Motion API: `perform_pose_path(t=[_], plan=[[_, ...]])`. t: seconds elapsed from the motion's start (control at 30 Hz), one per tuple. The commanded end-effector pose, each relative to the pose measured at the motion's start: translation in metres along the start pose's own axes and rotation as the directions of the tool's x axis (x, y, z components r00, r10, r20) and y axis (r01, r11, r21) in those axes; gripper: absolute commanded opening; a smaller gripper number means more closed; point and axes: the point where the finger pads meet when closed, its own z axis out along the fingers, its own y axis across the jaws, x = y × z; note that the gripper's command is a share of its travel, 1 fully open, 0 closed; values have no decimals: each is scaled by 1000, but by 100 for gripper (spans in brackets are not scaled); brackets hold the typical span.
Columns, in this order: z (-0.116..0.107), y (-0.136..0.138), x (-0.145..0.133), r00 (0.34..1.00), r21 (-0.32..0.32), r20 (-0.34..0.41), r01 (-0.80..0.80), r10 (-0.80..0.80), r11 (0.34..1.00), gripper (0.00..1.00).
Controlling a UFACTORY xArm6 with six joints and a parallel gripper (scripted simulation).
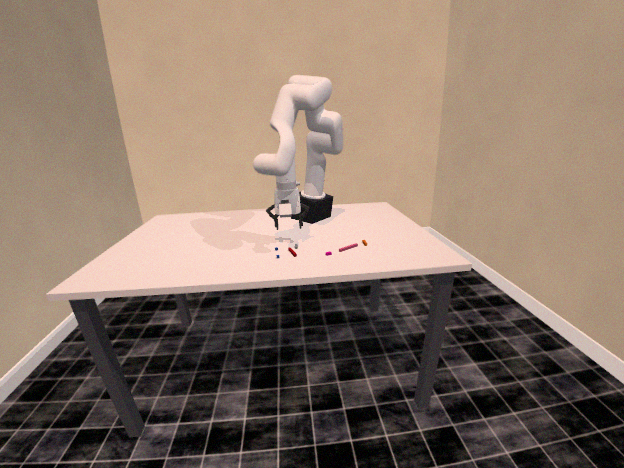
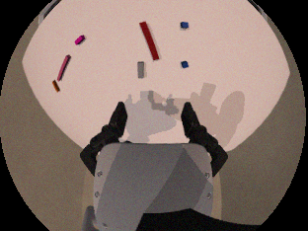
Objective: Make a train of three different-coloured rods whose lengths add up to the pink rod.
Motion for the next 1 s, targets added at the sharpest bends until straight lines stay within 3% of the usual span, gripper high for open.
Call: perform_pose_path(t=[0.0,0.83,0.97], plan=[[-1,1,1,1000,-1,-2,0,0,1000,100],[-1,1,1,1000,-1,-2,-1,1,1000,100],[-1,1,1,994,-1,-3,-106,106,994,100]])
